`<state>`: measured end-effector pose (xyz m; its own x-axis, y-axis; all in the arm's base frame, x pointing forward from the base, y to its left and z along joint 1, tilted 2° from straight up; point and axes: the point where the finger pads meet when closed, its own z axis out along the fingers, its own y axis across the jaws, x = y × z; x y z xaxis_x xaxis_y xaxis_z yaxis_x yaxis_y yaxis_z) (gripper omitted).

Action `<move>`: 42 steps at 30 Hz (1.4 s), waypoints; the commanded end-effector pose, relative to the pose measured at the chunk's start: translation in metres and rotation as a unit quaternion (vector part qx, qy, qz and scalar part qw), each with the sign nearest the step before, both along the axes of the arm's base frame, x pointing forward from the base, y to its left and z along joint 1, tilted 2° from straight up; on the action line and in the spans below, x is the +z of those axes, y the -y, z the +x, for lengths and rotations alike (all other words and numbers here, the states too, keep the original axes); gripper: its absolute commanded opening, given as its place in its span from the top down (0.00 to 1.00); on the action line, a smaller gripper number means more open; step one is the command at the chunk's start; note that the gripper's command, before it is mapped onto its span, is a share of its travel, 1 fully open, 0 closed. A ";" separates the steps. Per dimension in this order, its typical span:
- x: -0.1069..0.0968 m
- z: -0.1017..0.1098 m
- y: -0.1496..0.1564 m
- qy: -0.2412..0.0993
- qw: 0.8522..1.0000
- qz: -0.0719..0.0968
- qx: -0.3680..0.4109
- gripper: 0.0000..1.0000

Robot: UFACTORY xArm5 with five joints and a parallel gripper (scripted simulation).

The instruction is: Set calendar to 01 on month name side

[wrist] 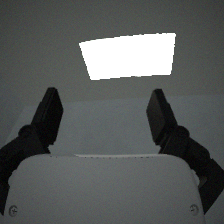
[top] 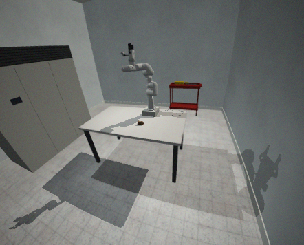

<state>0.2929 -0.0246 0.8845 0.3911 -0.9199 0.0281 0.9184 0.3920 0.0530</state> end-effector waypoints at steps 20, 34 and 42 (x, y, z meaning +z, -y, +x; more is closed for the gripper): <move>0.001 0.001 0.000 -0.002 1.000 0.000 0.001 0.00; -0.019 0.096 0.000 -0.173 0.982 0.019 0.067 0.00; -0.067 0.184 -0.005 -0.328 0.935 0.051 0.125 0.00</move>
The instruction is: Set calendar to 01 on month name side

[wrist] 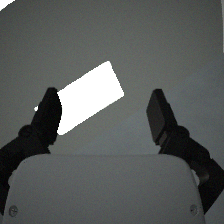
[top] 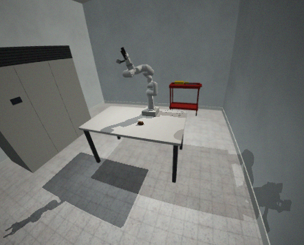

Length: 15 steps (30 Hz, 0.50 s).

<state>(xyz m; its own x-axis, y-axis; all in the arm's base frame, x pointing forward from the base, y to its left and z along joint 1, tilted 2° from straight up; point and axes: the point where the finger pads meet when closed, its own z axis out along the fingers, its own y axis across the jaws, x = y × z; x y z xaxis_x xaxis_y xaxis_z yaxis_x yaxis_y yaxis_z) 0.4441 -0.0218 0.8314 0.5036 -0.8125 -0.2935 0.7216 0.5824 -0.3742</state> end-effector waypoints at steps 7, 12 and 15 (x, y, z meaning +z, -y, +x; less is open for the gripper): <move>-0.070 0.092 -0.008 -0.184 0.980 0.045 0.058 0.00; -0.109 0.122 -0.012 -0.256 0.961 0.067 0.077 0.00; -0.138 0.139 -0.015 -0.303 0.945 0.082 0.088 0.00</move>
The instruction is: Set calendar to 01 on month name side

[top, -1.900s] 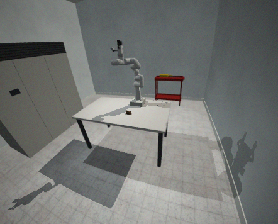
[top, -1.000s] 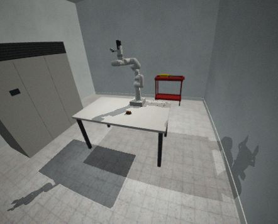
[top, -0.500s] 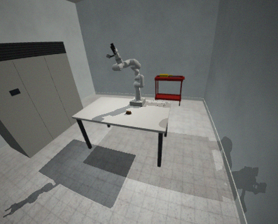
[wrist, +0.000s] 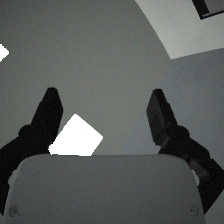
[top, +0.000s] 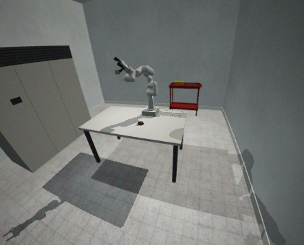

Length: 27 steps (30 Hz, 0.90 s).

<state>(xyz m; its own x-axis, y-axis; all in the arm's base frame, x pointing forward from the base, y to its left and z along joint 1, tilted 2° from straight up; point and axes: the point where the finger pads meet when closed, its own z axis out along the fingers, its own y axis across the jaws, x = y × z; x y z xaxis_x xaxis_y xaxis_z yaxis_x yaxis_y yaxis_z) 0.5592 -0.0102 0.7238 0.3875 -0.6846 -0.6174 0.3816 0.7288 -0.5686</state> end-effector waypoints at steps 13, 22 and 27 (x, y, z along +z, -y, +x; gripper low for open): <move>-0.180 0.073 -0.021 -0.283 0.954 0.090 0.043 0.00; -0.282 0.075 -0.032 -0.413 0.900 0.134 0.044 0.00; -0.324 0.068 -0.036 -0.464 0.872 0.151 0.040 0.00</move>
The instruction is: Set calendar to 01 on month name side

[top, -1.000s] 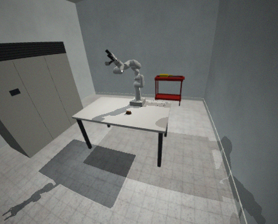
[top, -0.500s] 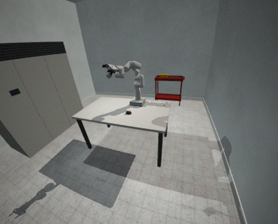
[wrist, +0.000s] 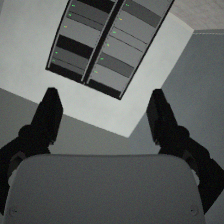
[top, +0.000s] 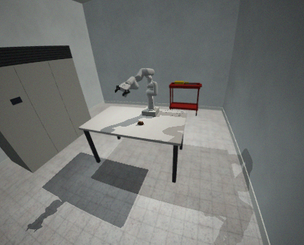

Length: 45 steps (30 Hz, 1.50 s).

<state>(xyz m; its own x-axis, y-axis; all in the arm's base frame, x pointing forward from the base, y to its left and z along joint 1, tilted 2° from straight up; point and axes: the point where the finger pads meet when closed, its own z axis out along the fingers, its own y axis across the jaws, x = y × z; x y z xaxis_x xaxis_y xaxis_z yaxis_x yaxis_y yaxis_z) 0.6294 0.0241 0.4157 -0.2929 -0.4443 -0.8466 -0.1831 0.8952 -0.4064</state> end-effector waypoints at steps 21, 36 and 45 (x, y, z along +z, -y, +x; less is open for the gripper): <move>-0.242 -0.117 -0.019 -0.366 0.926 0.068 -0.059 0.00; -0.335 -0.236 -0.019 -0.545 0.826 0.071 -0.120 0.00; -0.350 -0.268 -0.018 -0.583 0.798 0.068 -0.137 0.00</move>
